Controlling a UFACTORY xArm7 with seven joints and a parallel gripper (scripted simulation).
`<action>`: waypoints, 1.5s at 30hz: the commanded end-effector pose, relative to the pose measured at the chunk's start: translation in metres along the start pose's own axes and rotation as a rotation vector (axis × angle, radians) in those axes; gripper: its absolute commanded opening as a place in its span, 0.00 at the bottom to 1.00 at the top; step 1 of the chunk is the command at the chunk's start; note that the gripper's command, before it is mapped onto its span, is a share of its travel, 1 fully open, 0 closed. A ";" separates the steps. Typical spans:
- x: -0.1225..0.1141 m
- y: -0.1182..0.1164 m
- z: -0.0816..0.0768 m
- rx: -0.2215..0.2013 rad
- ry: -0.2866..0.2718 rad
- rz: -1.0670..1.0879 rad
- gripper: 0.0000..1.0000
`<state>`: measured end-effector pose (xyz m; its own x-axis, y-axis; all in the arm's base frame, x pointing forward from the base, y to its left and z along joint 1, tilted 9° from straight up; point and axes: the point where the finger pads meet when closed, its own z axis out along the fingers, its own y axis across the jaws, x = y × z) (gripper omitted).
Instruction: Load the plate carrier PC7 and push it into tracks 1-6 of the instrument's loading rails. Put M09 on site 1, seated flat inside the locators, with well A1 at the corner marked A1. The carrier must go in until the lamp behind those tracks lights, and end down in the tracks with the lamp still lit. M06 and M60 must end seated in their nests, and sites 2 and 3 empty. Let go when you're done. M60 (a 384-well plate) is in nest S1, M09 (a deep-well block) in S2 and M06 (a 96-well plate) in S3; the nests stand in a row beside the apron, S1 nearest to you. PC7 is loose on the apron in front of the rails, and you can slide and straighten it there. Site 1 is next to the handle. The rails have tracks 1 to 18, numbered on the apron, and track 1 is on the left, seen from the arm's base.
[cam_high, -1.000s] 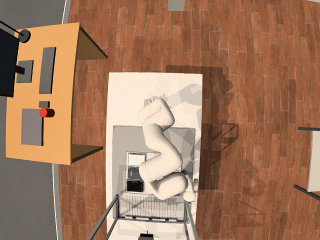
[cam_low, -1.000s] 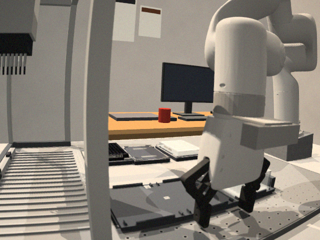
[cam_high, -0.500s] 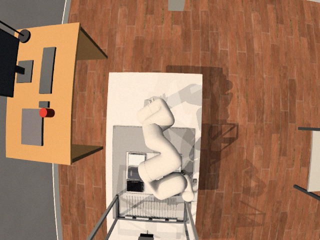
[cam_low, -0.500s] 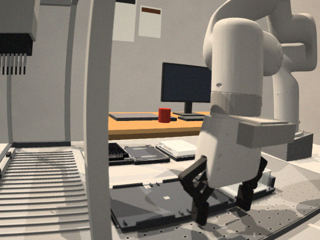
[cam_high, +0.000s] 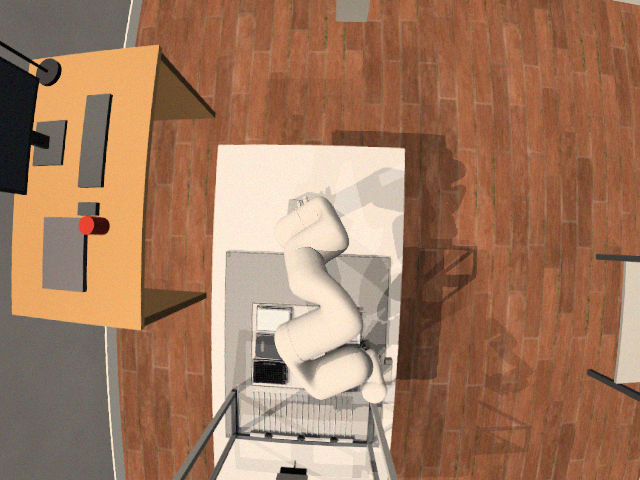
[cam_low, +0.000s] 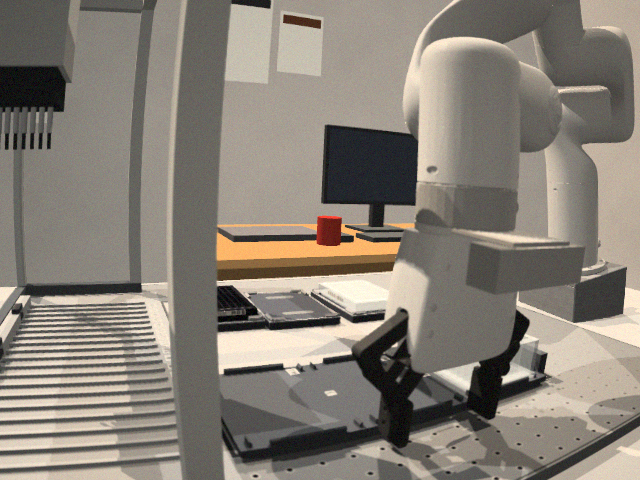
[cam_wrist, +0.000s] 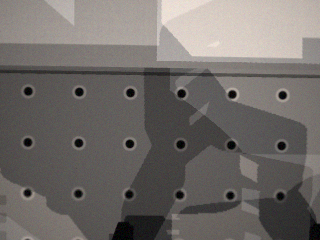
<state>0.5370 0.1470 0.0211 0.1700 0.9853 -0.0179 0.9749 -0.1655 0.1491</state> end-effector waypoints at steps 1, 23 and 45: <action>-0.002 0.002 -0.002 -0.004 0.002 0.000 1.00; -0.011 0.002 -0.002 -0.004 0.002 0.000 1.00; -0.018 0.002 -0.002 -0.004 0.002 0.000 1.00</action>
<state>0.5338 0.1287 0.0214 0.1701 0.9853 -0.0180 0.9749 -0.1656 0.1491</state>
